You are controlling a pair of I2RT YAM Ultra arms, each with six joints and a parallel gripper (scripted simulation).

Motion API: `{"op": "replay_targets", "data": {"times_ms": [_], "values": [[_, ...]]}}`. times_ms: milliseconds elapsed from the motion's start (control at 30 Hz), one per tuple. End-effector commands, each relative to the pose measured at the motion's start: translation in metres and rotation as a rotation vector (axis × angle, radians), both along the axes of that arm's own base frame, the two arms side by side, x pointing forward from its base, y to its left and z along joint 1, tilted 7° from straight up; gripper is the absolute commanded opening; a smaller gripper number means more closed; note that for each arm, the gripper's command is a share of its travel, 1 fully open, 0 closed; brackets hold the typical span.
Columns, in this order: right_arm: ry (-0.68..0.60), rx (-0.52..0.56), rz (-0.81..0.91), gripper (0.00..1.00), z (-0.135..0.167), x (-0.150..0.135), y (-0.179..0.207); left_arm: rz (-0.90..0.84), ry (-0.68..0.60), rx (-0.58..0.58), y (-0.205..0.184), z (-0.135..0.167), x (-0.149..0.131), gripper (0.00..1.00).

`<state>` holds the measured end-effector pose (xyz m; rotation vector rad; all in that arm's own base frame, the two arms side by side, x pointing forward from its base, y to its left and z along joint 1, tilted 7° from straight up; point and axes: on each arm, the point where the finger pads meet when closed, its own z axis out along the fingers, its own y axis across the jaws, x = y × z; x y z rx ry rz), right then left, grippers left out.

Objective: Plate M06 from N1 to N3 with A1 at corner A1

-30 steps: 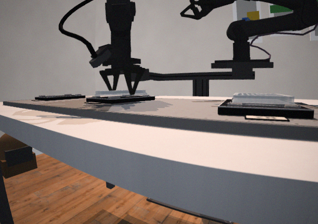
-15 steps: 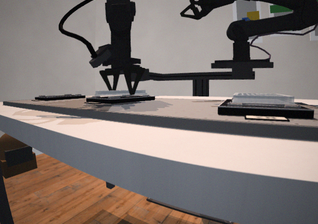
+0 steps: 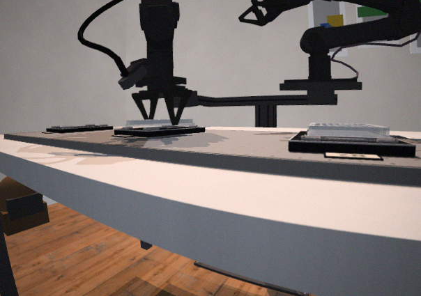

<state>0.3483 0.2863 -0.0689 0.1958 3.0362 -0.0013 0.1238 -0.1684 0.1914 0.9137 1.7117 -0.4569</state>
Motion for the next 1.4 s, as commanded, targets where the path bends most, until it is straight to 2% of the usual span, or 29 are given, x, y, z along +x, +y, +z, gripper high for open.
{"op": "replay_targets", "data": {"times_ms": [0, 167, 333, 567, 700, 1367], "values": [[-0.005, -0.002, 0.002, 0.82, 0.008, -0.002, -0.001, 0.005, -0.008, -0.037, 0.004, 0.014, -0.001, 1.00], [-0.025, 0.020, 0.005, 0.82, -0.001, 0.005, 0.001, 0.005, -0.008, -0.037, 0.004, 0.014, -0.001, 1.00], [0.004, -0.004, 0.003, 0.82, -0.017, -0.001, -0.007, 0.005, -0.008, -0.037, 0.004, 0.014, -0.001, 1.00], [-0.002, 0.000, 0.003, 0.82, -0.015, 0.002, -0.005, 0.005, -0.008, -0.037, 0.004, 0.014, -0.001, 1.00], [-0.003, 0.002, 0.003, 0.82, 0.007, 0.004, 0.004, 0.005, -0.008, -0.037, 0.004, 0.014, -0.001, 1.00], [-0.018, 0.002, 0.002, 0.82, 0.005, 0.006, 0.004, 0.005, -0.008, -0.037, 0.004, 0.014, -0.001, 1.00]]}}
